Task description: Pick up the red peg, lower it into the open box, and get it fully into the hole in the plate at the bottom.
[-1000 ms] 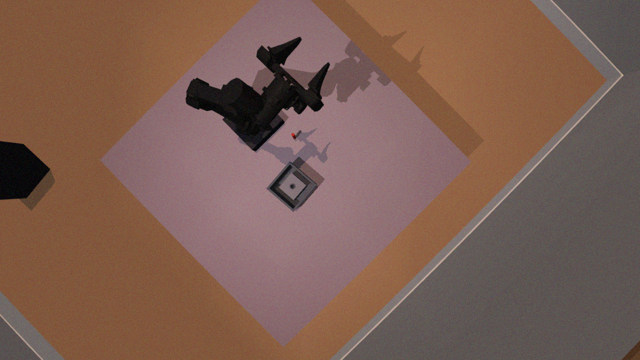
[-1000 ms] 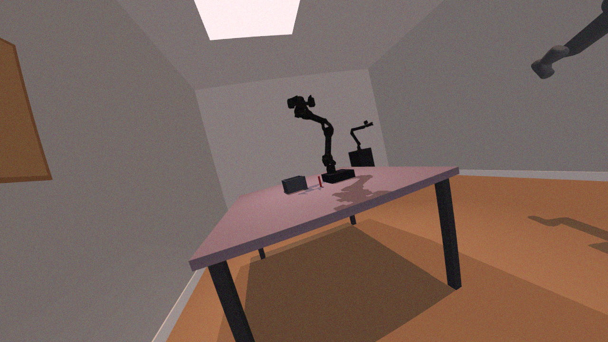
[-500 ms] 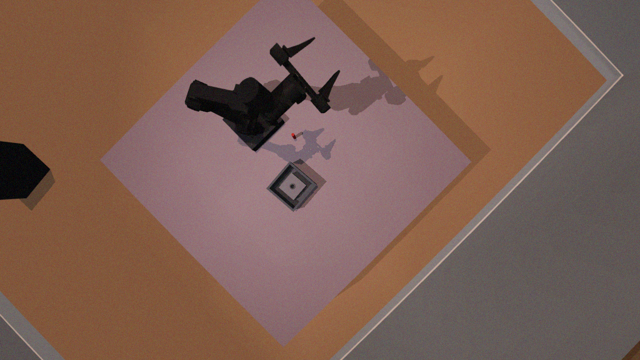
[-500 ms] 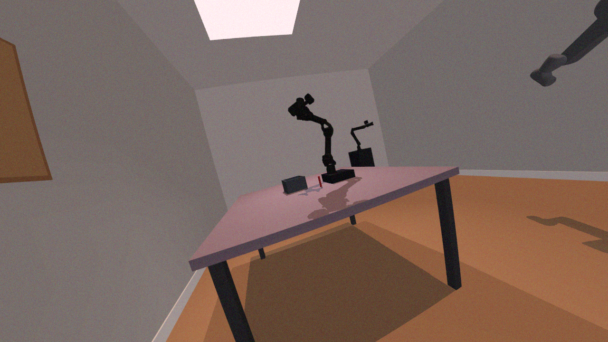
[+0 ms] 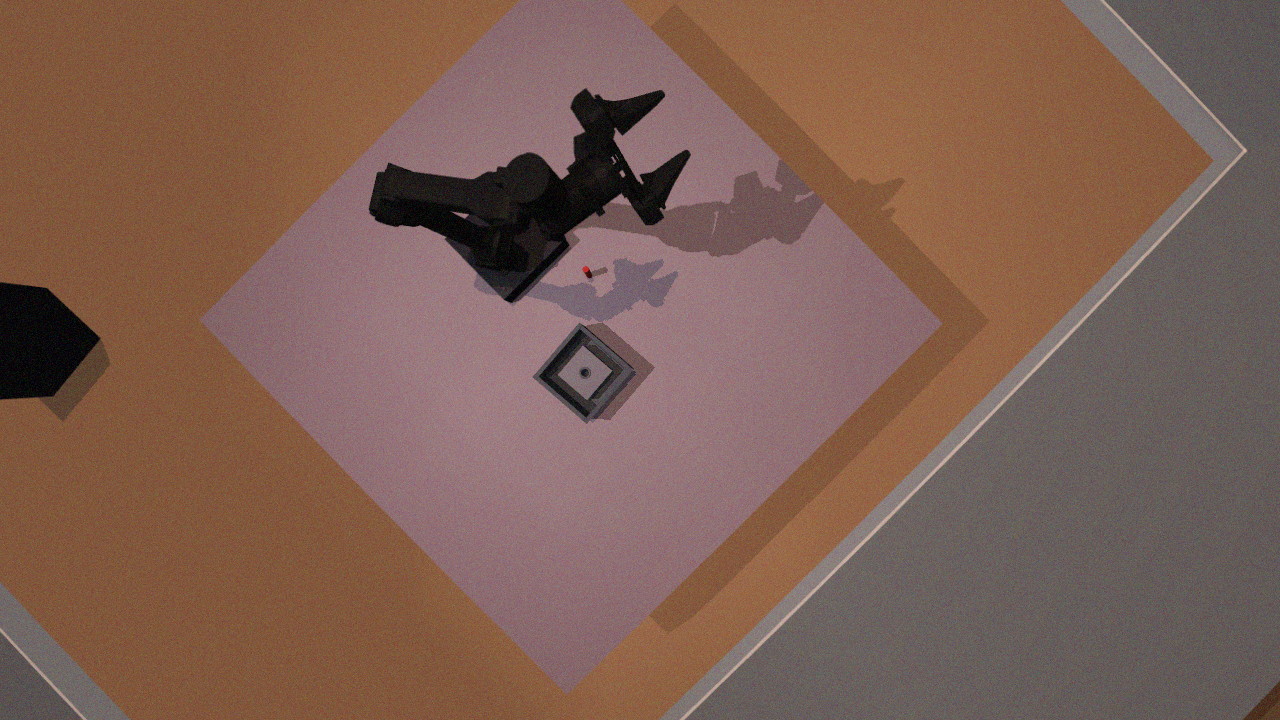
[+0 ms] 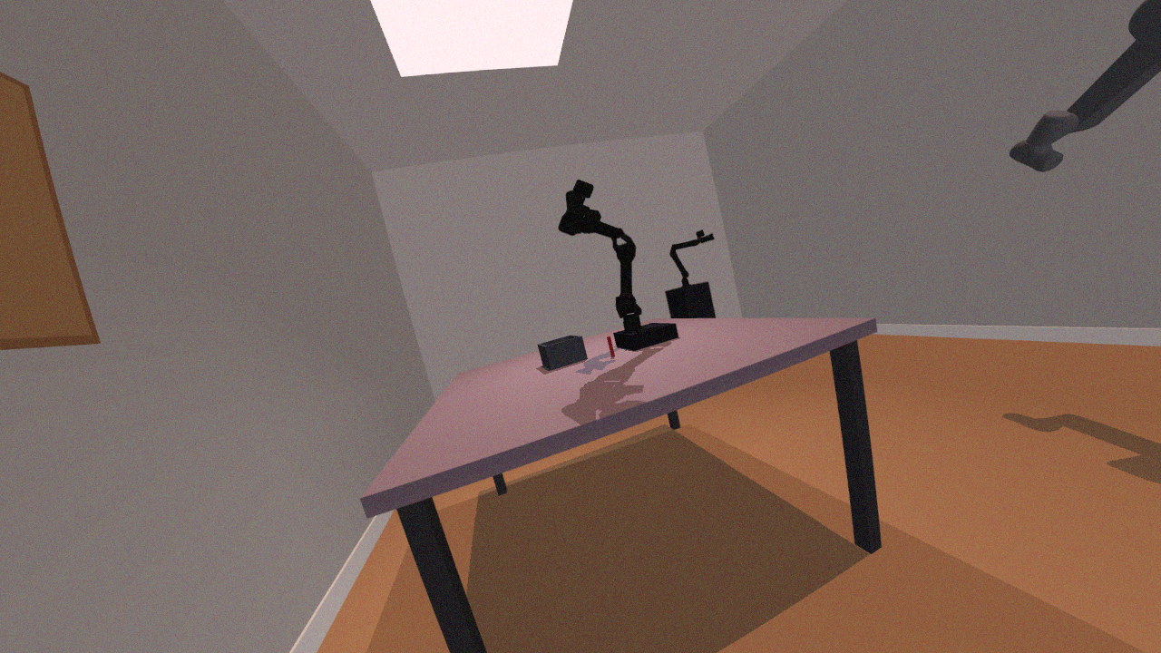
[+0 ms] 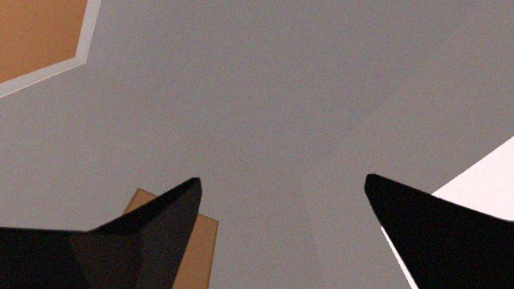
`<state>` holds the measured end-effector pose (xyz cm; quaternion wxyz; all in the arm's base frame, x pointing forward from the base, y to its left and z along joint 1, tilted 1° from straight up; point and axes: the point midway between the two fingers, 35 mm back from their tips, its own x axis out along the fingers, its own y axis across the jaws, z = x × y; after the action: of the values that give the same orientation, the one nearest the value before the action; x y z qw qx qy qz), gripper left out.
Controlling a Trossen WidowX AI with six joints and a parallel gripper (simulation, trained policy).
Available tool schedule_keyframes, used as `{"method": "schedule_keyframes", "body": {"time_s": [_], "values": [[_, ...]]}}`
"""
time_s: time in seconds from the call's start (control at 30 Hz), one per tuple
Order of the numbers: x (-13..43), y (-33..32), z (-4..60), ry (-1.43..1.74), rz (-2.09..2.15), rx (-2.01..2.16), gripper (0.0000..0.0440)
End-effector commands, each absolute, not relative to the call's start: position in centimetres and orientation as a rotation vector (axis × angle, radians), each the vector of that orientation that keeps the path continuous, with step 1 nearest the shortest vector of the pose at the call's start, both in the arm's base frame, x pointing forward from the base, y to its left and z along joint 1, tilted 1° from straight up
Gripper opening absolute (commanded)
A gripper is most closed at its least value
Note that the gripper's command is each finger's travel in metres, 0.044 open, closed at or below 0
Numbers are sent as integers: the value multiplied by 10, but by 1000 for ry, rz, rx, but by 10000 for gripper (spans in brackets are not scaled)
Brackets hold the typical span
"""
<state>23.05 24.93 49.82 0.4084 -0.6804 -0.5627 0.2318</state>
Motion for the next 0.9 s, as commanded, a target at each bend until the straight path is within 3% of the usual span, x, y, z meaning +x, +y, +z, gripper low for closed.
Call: {"method": "schedule_keyframes", "body": {"time_s": [0.0,0.87], "values": [[233,253,489,-1323,658,-1646,440],[253,269,401,-559,1011,-1140,440]]}}
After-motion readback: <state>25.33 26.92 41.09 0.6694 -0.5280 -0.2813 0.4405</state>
